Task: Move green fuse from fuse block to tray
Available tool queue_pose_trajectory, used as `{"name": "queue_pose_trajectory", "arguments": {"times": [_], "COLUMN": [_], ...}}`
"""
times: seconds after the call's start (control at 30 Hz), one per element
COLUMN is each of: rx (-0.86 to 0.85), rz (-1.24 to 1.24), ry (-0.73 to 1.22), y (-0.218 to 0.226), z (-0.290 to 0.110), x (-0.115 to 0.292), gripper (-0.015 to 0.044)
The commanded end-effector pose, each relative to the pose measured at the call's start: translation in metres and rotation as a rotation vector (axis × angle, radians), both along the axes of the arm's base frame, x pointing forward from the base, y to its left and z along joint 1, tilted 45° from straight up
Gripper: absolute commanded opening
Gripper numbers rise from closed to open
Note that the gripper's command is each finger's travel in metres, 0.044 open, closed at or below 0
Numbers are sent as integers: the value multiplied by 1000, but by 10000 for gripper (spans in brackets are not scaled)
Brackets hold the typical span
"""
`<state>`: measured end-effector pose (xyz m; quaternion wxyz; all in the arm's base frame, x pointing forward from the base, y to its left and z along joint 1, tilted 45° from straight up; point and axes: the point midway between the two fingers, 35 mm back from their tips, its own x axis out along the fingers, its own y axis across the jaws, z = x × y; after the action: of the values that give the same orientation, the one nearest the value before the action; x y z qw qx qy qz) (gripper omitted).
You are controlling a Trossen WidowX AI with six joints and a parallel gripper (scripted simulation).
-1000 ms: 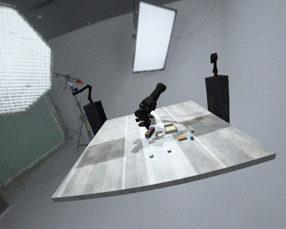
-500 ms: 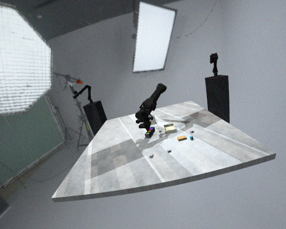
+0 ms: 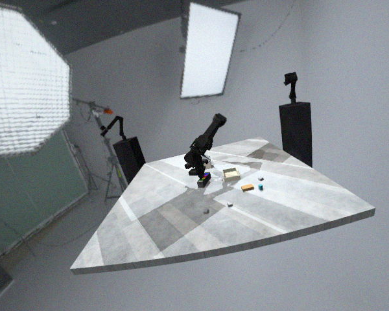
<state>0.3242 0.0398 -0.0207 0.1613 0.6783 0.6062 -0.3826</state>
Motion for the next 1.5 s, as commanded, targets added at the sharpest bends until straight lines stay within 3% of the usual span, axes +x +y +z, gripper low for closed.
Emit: {"name": "queue_pose_trajectory", "arguments": {"times": [0.0,0.67,1.03,1.47], "rx": [5,5,0,0], "rz": [-4,-4,0,-1], "ry": [3,3,-1,-1], "y": [1,8,7,4], "z": [0,-7,-7,-4], "x": [-1,-1,0,1], "gripper": [74,74,1,0]}}
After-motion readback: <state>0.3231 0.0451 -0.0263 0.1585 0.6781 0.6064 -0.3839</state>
